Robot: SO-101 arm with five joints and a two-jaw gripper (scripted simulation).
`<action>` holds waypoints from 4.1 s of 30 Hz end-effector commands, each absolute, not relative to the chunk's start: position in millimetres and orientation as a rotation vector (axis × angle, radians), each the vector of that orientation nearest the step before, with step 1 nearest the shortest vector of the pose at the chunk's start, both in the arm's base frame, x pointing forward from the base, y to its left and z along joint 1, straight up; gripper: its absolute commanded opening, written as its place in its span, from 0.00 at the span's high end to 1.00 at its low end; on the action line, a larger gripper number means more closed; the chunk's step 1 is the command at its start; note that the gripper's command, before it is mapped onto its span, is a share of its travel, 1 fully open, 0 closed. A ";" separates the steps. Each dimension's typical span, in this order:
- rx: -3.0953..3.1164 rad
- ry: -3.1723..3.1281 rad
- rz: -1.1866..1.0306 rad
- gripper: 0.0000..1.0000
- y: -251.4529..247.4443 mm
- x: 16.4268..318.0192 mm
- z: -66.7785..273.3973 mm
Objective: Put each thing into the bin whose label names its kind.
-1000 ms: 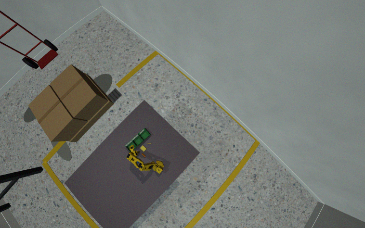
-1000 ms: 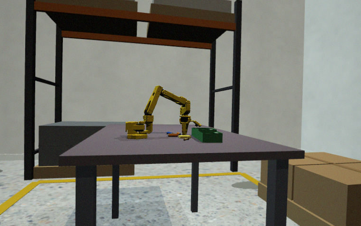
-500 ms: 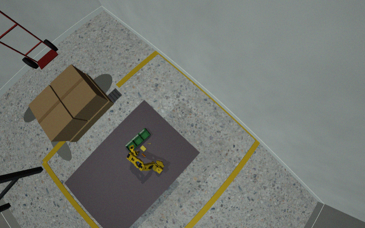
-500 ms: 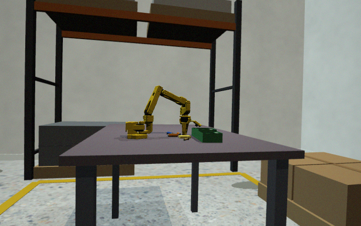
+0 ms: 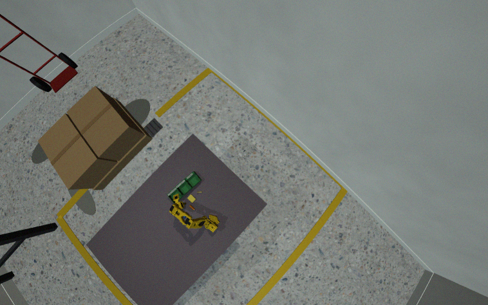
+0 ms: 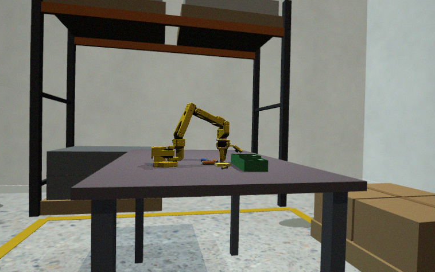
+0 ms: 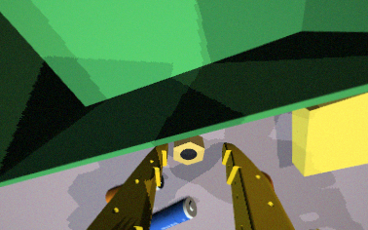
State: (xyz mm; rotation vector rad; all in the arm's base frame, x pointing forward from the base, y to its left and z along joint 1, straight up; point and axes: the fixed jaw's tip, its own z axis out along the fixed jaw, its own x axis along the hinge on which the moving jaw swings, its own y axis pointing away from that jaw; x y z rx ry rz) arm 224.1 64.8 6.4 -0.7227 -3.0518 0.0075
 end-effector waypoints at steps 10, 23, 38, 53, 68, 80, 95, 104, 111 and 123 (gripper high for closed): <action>-0.726 -3.081 -0.020 0.91 68.0 227.8 11.3; -0.726 -3.081 -0.021 0.99 68.0 227.8 11.3; -0.726 -3.081 -0.021 1.00 68.0 227.8 11.3; -0.726 -3.081 -0.021 1.00 68.0 227.8 11.4; -0.726 -3.081 -0.020 1.00 66.5 228.0 34.3; -0.726 -3.081 -0.020 1.00 64.2 225.4 57.1; -0.702 -3.096 -0.025 1.00 59.3 229.1 60.6; -0.656 -3.125 -0.034 1.00 49.2 236.0 66.7; -0.620 -3.147 -0.037 1.00 41.0 240.6 71.4; -0.611 -3.154 -0.038 1.00 39.0 241.8 72.6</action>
